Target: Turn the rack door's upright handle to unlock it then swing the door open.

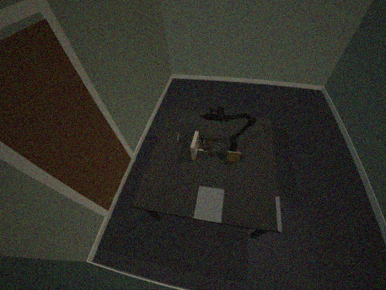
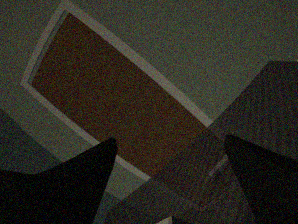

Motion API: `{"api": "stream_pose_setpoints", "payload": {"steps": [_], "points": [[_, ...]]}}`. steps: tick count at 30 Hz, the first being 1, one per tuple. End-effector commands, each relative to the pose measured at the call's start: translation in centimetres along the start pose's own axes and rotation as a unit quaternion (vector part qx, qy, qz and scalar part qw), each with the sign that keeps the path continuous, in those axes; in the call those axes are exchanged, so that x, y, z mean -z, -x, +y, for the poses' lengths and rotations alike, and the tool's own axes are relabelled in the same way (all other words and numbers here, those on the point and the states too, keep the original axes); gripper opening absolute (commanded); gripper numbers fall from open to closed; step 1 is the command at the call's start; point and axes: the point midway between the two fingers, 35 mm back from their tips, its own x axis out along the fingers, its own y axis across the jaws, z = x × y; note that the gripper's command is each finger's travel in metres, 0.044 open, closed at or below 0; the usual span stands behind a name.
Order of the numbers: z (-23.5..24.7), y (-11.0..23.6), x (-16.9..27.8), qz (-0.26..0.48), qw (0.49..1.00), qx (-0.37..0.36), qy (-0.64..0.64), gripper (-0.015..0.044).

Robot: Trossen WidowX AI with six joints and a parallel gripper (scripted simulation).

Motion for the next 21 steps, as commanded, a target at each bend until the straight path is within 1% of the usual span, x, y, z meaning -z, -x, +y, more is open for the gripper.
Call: {"api": "stream_pose_setpoints", "payload": {"steps": [1, 4, 5, 13, 21], "points": [[0.0, -0.1, 0.1, 0.003, 1.000, 0.000, -0.001, 0.0374], [0.3, -0.8, 1.3, 0.040, 0.999, 0.005, -0.015, 0.0295], [0.4, -1.1, 1.8, 0.057, 0.998, 0.007, -0.021, 0.0285], [1.5, -2.8, 5.9, 0.183, 0.981, 0.031, -0.050, 0.0285], [2.7, -3.2, 9.8, 0.300, 0.950, 0.066, -0.056, 0.0285]]}}
